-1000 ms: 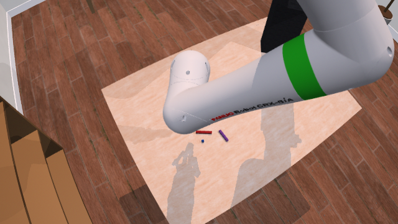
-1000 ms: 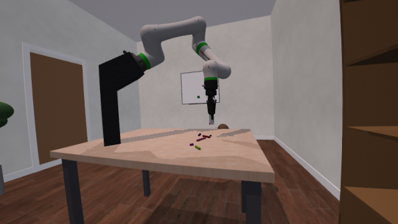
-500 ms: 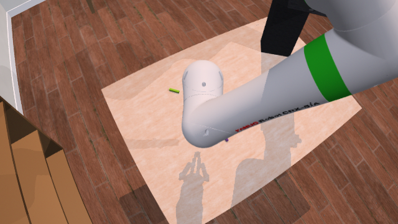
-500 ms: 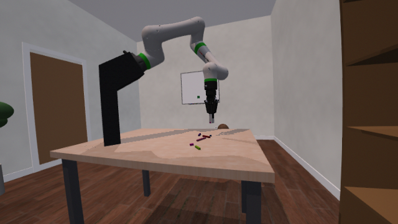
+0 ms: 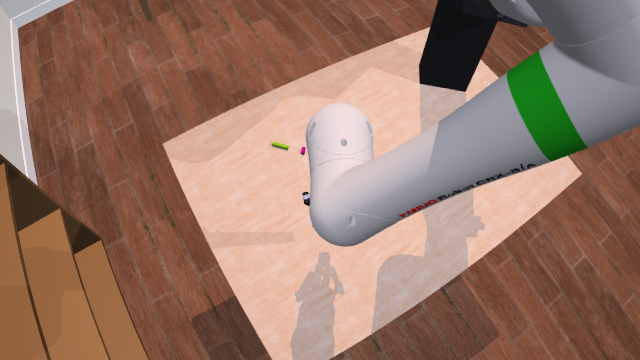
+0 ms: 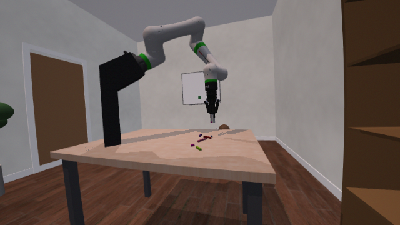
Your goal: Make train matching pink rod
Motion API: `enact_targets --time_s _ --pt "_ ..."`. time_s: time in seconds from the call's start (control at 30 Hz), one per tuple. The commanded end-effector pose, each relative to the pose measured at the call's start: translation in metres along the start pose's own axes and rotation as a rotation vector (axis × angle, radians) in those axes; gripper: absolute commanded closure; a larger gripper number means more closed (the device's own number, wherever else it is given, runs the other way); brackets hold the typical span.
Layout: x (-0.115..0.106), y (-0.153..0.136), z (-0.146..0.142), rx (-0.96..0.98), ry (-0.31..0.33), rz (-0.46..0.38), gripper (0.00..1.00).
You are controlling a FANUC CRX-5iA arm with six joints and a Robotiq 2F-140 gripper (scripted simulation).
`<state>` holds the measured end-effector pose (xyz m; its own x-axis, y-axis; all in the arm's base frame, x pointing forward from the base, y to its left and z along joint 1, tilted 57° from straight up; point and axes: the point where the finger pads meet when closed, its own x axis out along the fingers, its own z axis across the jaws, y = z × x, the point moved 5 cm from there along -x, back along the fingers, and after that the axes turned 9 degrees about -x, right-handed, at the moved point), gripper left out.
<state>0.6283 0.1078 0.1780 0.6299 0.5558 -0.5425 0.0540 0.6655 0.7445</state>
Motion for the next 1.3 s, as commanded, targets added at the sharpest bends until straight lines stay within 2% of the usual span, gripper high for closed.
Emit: enact_targets --time_s 0.0,0.33,0.63,0.7,1.0,1.27 --pt "0.000 0.000 0.000 -0.002 -0.001 0.001 0.97" --pt "0.007 0.000 0.000 -0.002 0.000 0.000 0.97" --pt "0.040 0.000 0.000 -0.002 0.000 0.000 0.97" --pt "0.040 0.000 0.000 -0.002 0.000 0.000 0.97" --pt "0.076 0.000 0.000 -0.002 0.000 0.000 0.97" --pt "0.087 0.000 0.000 -0.002 0.000 0.000 0.97"
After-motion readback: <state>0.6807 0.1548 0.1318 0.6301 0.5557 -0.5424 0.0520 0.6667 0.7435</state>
